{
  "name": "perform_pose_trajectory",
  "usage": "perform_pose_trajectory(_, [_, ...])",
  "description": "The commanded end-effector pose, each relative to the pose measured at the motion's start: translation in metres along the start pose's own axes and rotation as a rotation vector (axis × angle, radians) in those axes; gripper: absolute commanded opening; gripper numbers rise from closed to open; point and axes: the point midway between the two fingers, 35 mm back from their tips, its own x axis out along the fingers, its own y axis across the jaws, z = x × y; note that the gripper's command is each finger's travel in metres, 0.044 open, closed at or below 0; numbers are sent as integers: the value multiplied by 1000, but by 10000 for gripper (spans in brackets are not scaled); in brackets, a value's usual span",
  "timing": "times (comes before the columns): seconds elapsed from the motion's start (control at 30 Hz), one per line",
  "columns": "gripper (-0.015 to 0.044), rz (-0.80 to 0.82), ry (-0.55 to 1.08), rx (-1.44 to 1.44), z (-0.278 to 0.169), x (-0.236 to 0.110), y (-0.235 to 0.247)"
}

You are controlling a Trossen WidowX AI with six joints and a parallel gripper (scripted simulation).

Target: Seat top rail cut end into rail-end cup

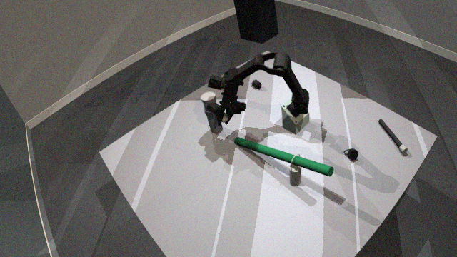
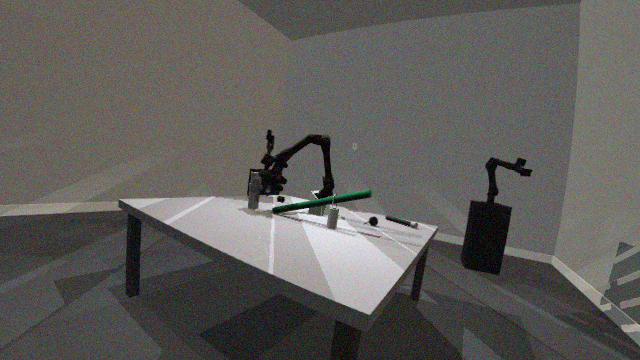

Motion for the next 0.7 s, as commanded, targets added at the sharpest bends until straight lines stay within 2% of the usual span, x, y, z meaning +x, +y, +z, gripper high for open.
perform_pose_trajectory(0.0, [0, -5, -11, -14, -1, -1, 1])
perform_pose_trajectory(0.67, [0, -4, -6, 4, 0, 0, 0])
